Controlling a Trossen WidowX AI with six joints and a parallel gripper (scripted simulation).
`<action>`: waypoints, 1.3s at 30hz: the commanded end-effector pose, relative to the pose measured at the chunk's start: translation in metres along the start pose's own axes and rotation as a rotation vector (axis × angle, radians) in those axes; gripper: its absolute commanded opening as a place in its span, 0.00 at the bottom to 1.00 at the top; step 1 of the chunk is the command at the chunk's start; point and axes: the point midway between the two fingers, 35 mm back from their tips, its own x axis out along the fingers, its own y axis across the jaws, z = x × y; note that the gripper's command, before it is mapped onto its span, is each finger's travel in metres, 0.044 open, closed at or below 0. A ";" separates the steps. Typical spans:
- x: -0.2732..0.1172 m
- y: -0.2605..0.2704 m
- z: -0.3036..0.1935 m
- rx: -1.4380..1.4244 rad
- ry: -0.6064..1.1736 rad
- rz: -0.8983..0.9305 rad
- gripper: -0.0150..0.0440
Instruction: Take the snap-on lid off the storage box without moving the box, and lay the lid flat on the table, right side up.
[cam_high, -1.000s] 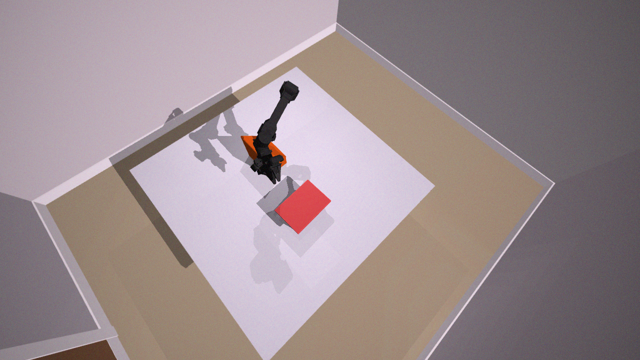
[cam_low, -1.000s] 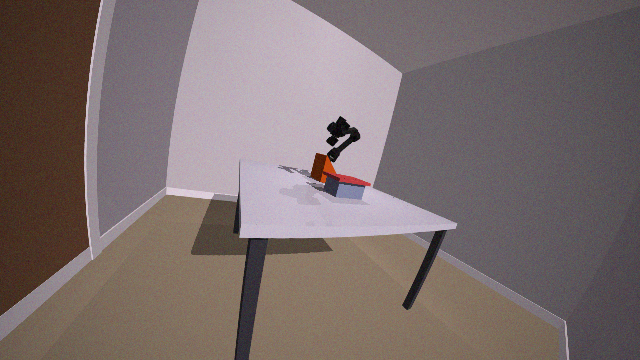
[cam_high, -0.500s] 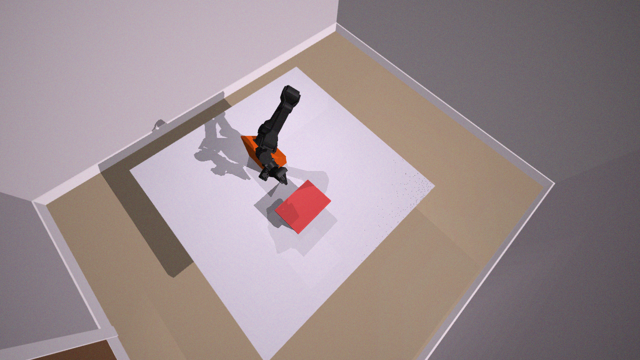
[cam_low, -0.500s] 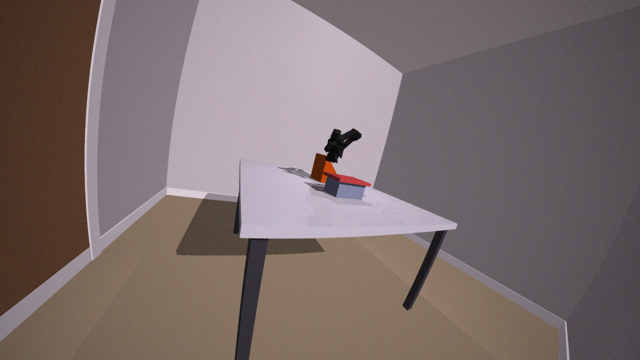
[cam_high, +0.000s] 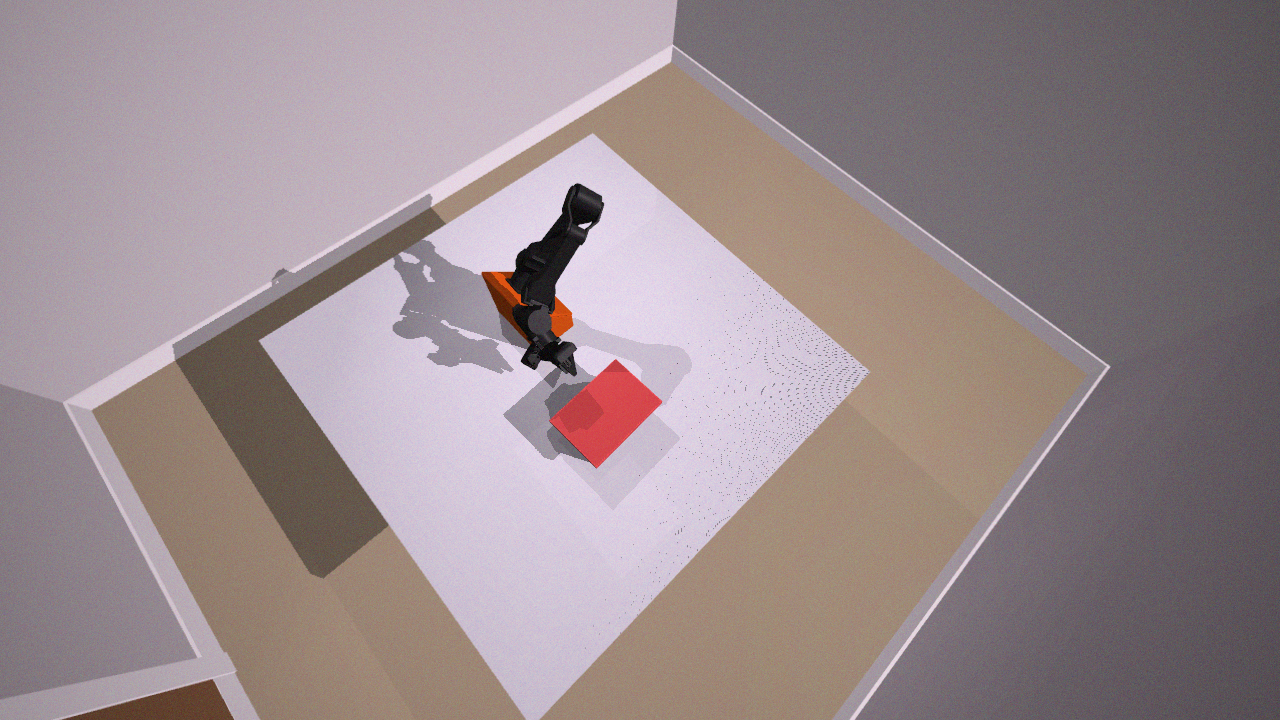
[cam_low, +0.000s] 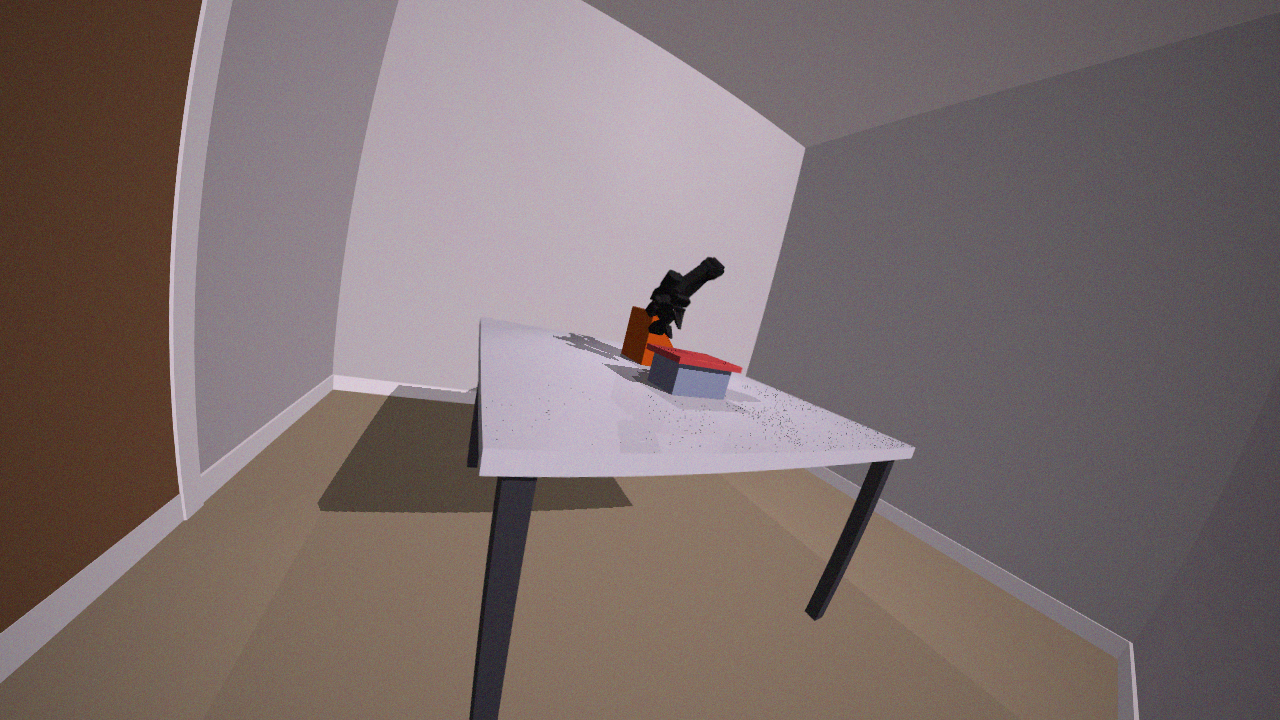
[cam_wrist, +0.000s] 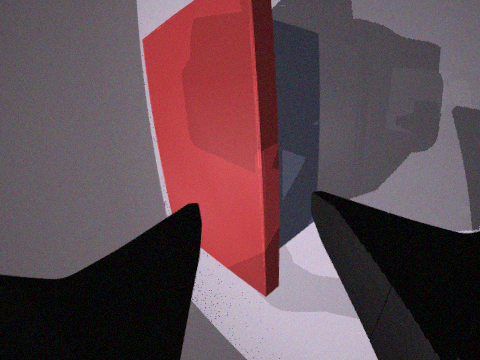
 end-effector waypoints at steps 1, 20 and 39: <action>0.004 -0.010 -0.002 0.009 -0.001 0.000 0.65; 0.031 -0.008 0.000 0.005 -0.008 -0.011 0.65; 0.061 -0.009 -0.001 0.007 -0.004 -0.006 0.65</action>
